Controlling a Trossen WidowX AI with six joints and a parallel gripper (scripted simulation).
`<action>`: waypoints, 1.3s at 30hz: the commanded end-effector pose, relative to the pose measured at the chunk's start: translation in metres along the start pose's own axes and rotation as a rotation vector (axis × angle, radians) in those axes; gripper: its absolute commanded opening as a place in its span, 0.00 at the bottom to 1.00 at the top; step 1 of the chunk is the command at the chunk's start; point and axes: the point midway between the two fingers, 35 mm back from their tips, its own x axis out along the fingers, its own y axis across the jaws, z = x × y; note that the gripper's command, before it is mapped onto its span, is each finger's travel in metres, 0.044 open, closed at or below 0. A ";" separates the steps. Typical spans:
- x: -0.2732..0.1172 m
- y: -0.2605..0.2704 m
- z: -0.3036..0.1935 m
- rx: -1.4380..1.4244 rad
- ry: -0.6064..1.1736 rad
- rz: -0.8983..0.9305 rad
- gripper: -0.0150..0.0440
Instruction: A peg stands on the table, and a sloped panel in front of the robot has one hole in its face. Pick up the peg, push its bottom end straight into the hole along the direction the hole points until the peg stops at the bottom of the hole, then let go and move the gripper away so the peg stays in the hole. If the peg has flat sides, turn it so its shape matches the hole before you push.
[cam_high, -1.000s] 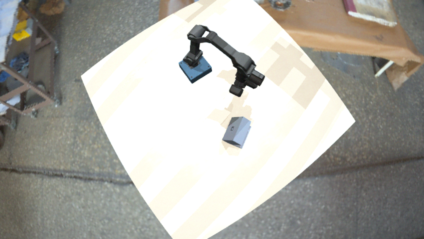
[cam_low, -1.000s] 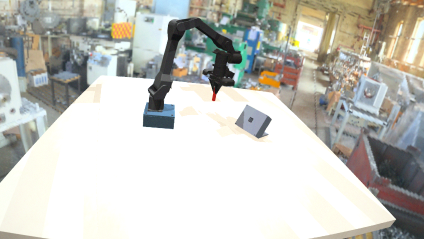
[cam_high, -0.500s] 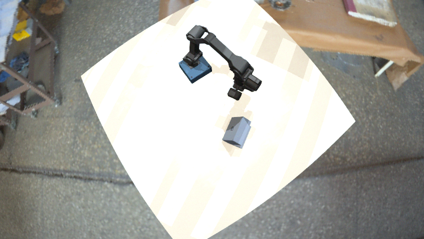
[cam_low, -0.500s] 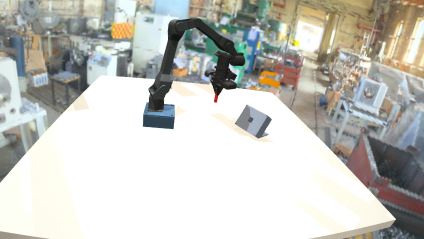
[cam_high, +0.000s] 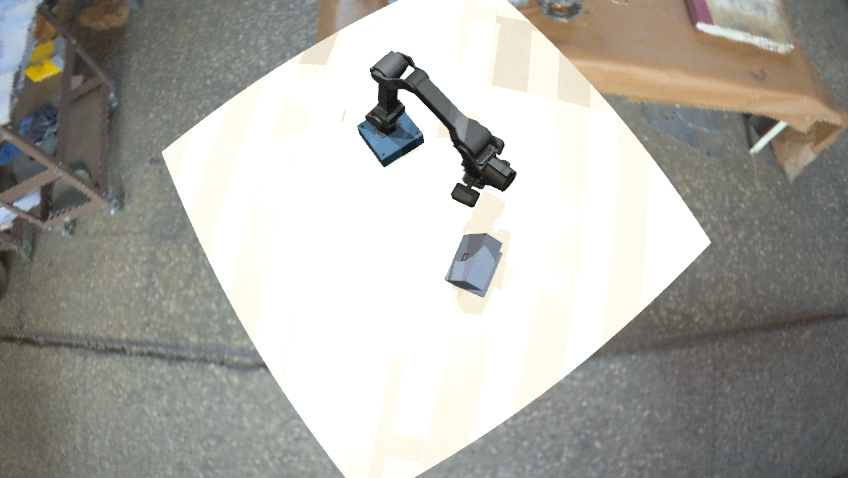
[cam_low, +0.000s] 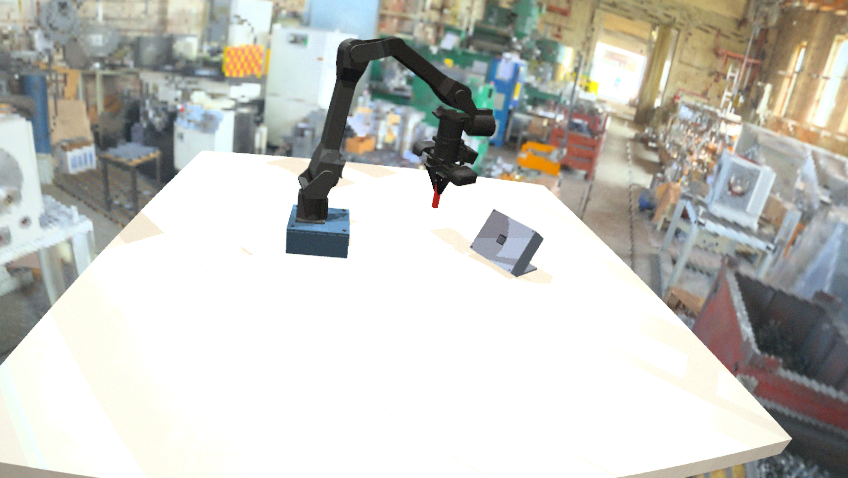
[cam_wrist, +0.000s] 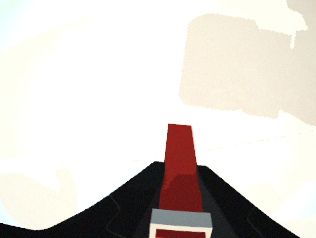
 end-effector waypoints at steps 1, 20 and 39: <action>0.001 -0.003 0.000 -0.004 -0.013 0.012 0.25; 0.002 -0.023 0.000 0.001 -0.083 0.061 0.25; 0.001 -0.043 -0.001 0.001 -0.162 0.098 0.25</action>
